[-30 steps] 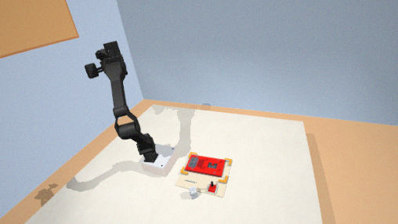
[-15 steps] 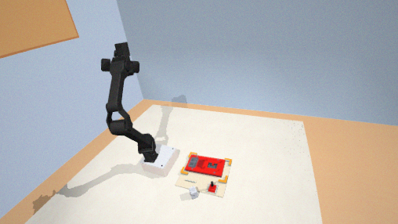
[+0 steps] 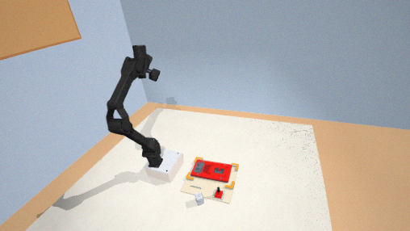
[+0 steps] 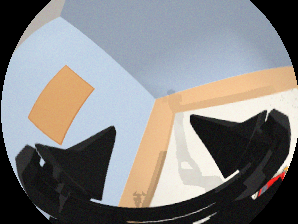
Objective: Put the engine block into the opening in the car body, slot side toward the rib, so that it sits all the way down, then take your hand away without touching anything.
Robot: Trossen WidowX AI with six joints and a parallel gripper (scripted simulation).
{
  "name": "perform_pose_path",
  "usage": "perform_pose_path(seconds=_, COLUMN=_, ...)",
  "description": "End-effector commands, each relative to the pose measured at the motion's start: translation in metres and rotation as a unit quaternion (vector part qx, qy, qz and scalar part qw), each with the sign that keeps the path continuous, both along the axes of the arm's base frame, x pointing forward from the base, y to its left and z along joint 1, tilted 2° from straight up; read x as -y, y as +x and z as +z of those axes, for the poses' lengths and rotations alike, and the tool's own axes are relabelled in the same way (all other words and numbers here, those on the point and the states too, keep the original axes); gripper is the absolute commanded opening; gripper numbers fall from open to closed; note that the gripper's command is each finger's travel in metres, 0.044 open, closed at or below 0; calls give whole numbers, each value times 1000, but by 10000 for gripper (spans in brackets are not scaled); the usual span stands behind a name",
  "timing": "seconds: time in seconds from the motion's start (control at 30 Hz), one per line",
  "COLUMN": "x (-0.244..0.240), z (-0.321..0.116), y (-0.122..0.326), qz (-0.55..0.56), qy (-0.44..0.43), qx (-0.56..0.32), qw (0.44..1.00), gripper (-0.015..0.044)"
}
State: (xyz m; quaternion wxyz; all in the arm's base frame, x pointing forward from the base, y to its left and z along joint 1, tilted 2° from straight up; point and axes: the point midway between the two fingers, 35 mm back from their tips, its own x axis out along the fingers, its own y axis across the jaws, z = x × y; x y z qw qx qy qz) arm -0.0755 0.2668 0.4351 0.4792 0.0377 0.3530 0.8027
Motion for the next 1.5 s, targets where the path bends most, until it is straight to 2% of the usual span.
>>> perform_pose_path(seconds=0.0, x=-12, z=-11, y=21, qz=-50, qy=-33, qx=-19, qw=998, gripper=440)
perform_pose_path(seconds=0.33, x=-35, z=-41, y=81, qz=-183, qy=-112, qx=-76, qw=974, gripper=440)
perform_pose_path(seconds=0.77, x=-39, z=-78, y=162, qz=-344, qy=-184, qx=-156, qw=907, gripper=440)
perform_pose_path(seconds=1.07, x=-25, z=-106, y=218, qz=-449, qy=-222, qx=-211, qw=839, gripper=440)
perform_pose_path(seconds=1.47, x=9, z=-143, y=290, qz=-580, qy=-258, qx=-301, qw=712, gripper=440)
